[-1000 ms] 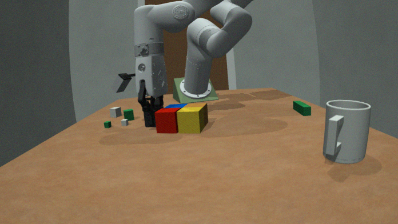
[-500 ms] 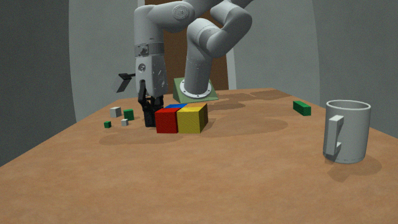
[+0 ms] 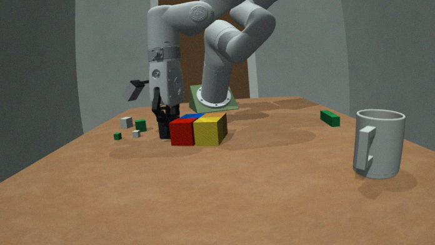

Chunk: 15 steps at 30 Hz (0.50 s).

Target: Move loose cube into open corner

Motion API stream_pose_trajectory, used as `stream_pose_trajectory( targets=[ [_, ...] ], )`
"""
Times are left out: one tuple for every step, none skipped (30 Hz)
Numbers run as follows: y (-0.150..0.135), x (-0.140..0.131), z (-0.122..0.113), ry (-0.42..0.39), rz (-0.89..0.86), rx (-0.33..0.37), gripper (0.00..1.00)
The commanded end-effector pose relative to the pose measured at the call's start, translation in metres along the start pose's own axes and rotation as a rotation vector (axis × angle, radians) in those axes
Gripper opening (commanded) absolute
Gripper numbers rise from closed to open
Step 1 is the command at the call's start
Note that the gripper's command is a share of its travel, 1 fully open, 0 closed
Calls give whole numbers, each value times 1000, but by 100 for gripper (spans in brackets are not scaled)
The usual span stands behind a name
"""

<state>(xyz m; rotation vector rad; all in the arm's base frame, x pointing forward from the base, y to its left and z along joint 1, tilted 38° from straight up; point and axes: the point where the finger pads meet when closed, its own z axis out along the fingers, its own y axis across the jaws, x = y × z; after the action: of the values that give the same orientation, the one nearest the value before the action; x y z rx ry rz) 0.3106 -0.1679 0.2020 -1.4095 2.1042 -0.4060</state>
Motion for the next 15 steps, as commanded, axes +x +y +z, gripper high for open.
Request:
stream_pose_trajectory(
  targets=[
    [-1,-1,-1,1,0,3,47],
    [-1,-2,-1,1,0,3,47],
    [-1,-2,-1,1,0,3,47],
    [-1,-2,-1,1,0,3,47],
    [-1,-2,-1,1,0,3,47],
    [-1,-2,-1,1,0,3,47],
    [-1,-3,-1,1,0,3,47],
    [-1,-3,-1,1,0,3,47],
    [-1,-3,-1,1,0,3,47],
    [-1,-3,-1,1,0,3,47],
    [-1,-3,-1,1,0,3,47],
    [-1,-3,-1,1,0,3,47],
    [-1,-3,-1,1,0,3,47],
    [-1,-3,-1,1,0,3,47],
    [-1,-3,-1,1,0,3,47]
  ],
)
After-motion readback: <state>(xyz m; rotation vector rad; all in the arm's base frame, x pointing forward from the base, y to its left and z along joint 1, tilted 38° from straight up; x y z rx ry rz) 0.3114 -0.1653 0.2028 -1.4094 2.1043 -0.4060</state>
